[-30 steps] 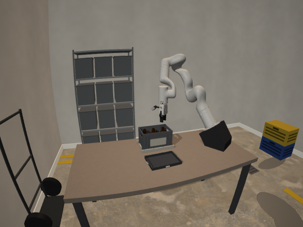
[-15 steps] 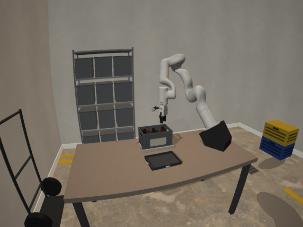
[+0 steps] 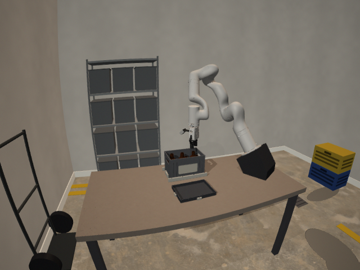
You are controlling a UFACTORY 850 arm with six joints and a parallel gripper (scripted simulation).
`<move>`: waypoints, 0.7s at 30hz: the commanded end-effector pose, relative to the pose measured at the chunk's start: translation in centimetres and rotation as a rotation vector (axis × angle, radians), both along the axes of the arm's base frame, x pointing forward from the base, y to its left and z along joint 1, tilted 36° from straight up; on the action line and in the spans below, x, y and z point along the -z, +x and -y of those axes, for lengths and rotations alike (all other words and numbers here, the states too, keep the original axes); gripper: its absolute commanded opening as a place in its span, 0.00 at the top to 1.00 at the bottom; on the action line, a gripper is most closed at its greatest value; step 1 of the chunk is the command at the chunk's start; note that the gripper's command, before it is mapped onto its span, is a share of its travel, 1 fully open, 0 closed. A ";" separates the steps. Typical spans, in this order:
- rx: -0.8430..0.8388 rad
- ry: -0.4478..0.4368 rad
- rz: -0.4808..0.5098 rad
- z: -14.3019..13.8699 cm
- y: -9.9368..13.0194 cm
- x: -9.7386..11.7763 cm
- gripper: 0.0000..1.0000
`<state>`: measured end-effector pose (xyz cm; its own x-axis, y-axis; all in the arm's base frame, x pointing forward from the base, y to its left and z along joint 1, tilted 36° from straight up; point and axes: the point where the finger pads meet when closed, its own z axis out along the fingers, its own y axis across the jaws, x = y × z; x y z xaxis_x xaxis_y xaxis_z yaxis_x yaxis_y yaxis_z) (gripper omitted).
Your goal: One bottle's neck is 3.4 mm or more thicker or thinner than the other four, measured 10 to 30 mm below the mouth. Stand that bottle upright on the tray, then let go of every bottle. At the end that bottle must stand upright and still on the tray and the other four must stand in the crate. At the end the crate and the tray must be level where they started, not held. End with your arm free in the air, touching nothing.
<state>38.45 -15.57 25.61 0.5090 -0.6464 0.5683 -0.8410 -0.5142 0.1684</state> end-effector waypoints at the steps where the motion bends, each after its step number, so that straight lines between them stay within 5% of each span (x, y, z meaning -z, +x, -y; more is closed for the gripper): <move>1: 0.000 0.000 0.002 0.3 0.2 0.4 0.35; 21: 0.000 0.000 0.002 1.0 0.4 1.3 0.35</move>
<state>38.76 -16.49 24.33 0.5089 -0.6463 0.5687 -0.8410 -0.5141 0.1683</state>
